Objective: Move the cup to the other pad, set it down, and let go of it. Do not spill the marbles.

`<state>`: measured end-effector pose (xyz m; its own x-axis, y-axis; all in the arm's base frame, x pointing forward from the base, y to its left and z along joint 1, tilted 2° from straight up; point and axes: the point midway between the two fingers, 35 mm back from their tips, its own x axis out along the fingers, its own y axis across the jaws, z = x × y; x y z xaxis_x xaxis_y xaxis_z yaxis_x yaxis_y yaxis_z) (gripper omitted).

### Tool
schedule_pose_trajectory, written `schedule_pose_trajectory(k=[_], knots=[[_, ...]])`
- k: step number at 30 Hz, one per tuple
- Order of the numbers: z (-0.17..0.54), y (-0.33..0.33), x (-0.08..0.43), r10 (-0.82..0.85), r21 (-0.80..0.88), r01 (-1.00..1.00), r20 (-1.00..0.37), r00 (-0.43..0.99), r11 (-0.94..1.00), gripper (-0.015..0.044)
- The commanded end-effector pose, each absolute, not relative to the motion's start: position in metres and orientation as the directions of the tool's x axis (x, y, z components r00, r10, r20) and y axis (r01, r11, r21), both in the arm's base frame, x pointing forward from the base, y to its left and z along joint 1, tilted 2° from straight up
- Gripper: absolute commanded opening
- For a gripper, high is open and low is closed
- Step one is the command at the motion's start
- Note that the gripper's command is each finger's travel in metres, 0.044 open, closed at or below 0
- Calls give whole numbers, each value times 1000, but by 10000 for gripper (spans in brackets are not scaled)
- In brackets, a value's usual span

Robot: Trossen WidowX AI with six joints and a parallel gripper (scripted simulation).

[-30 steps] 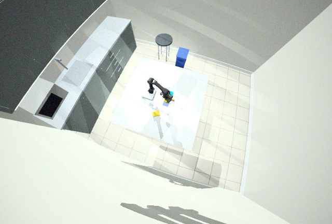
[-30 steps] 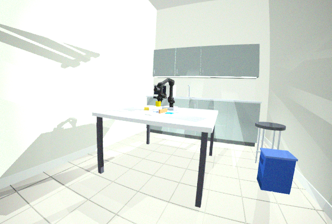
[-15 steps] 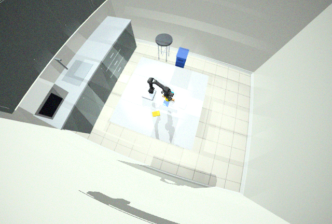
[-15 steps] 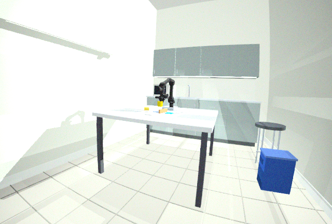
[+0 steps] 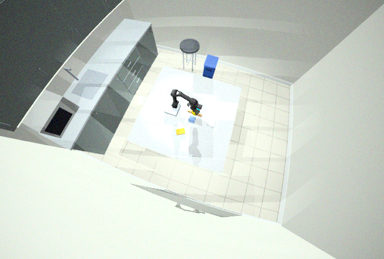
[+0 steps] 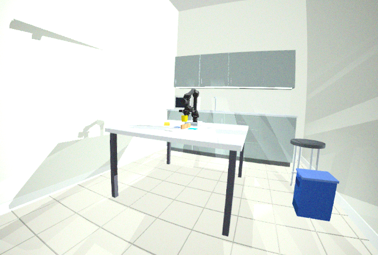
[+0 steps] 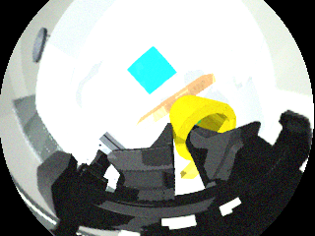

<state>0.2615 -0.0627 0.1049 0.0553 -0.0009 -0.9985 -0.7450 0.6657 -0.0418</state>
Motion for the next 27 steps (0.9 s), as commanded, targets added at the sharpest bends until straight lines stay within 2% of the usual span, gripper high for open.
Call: schedule_pose_trajectory(k=[1, 27], knots=[[105, -57, 263, -6, -43, -743, -999, 53, 668, 0], [107, -8, 275, -1, -41, -743, -999, 54, 668, 0]])
